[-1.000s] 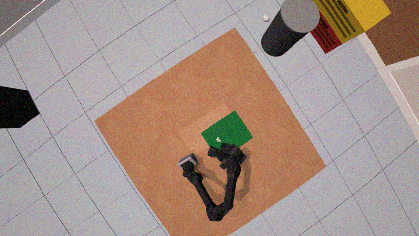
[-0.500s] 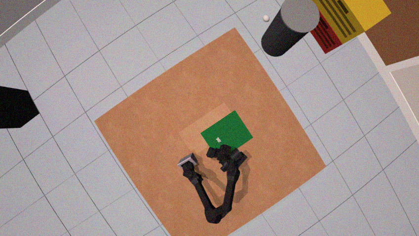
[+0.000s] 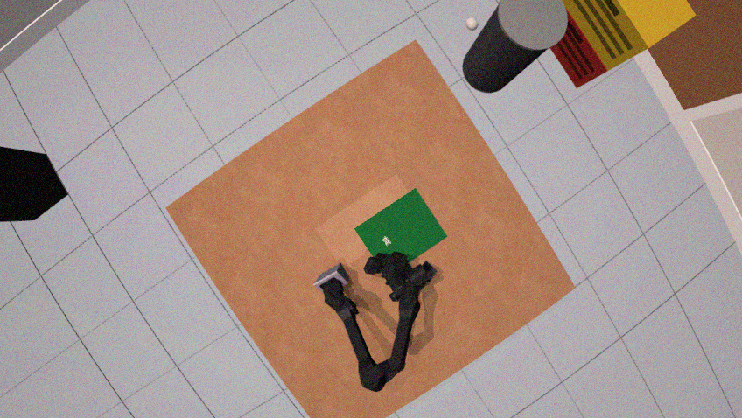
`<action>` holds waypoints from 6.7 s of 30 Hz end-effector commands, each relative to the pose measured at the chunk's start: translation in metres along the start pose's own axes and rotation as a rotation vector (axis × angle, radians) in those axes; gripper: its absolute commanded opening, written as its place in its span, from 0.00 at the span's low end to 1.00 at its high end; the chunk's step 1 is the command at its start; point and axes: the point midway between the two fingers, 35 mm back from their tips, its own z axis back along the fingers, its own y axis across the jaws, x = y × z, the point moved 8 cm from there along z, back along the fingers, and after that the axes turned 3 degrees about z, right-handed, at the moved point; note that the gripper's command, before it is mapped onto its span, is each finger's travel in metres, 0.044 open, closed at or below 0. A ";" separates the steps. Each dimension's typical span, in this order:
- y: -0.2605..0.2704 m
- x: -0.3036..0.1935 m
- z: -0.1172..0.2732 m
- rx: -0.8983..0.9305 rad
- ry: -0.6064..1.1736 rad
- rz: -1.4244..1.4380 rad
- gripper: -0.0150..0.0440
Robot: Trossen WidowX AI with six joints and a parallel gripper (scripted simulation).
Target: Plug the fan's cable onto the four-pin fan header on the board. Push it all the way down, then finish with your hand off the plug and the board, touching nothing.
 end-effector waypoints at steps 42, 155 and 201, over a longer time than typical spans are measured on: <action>-0.010 -0.049 -0.016 0.006 -0.644 0.127 0.25; -0.021 -0.098 -0.040 -0.407 -1.023 0.315 0.25; -0.030 -0.106 -0.061 -0.400 -1.021 0.309 0.25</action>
